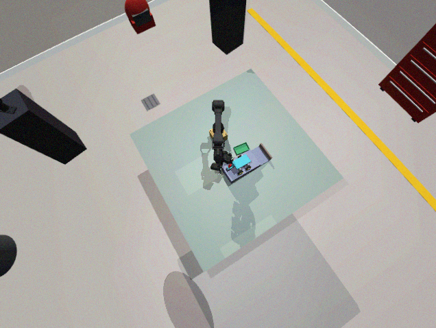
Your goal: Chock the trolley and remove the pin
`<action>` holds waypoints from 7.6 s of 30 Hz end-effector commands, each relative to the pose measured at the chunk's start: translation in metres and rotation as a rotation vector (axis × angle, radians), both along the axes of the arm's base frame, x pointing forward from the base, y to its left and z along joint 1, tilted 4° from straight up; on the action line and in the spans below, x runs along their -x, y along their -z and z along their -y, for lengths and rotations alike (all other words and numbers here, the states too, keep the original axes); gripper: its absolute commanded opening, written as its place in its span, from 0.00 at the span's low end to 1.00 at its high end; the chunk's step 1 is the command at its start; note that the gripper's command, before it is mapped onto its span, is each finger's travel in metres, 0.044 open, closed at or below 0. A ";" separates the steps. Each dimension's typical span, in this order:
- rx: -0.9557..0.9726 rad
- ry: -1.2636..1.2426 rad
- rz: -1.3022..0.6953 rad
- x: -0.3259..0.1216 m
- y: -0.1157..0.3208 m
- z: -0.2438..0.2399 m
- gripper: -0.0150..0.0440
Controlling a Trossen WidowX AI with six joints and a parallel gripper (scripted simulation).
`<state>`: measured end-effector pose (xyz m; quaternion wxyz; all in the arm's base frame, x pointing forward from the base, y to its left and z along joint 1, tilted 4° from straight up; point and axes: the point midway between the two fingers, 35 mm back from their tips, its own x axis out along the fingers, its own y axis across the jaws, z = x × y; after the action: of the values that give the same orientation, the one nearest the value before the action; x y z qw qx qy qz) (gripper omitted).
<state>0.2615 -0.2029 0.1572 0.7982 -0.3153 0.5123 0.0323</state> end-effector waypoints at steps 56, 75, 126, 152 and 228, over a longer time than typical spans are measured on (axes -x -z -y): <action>-0.156 -0.396 -0.478 0.093 0.149 -0.046 0.58; -0.156 -0.396 -0.478 0.091 0.174 -0.046 0.58; -0.155 -0.396 -0.478 0.099 0.049 -0.049 0.25; -0.260 -0.059 -0.430 0.103 0.023 -0.047 0.25; -0.473 0.624 -0.303 0.036 0.029 -0.202 0.25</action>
<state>0.2207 -0.0104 0.1286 0.7347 0.0559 0.6745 -0.0457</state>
